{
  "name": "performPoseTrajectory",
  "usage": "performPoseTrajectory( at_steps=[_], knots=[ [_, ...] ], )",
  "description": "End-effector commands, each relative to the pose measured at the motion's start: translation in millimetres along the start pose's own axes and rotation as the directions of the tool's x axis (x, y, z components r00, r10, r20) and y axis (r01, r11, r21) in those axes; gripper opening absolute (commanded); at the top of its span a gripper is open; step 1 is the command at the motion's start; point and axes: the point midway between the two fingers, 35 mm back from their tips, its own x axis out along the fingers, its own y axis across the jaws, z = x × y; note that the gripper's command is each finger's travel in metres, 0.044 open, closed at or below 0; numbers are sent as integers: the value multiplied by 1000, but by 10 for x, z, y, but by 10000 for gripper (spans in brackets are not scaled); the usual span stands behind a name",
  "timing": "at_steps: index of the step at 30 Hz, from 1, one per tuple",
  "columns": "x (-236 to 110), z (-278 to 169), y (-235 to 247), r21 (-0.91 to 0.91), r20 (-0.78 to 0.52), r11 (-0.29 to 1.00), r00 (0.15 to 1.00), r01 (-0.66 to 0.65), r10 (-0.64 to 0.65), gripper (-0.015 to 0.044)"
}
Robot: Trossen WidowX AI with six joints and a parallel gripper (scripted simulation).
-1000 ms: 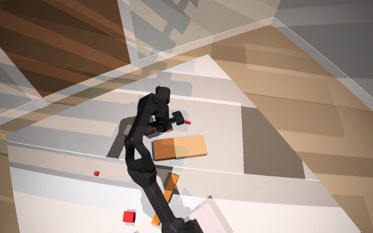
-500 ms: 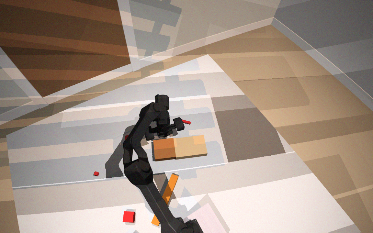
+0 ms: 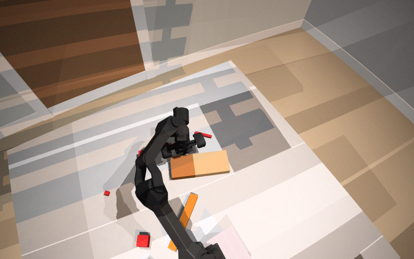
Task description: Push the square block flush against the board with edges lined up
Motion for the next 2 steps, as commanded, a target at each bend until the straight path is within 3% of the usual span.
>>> performPoseTrajectory(
  at_steps=[1,2],
  knots=[
    [-9,35,10,-2,1,1000,1000,-2,2,0],
    [-10,52,9,-2,1,1000,1000,-2,2,0]
  ],
)
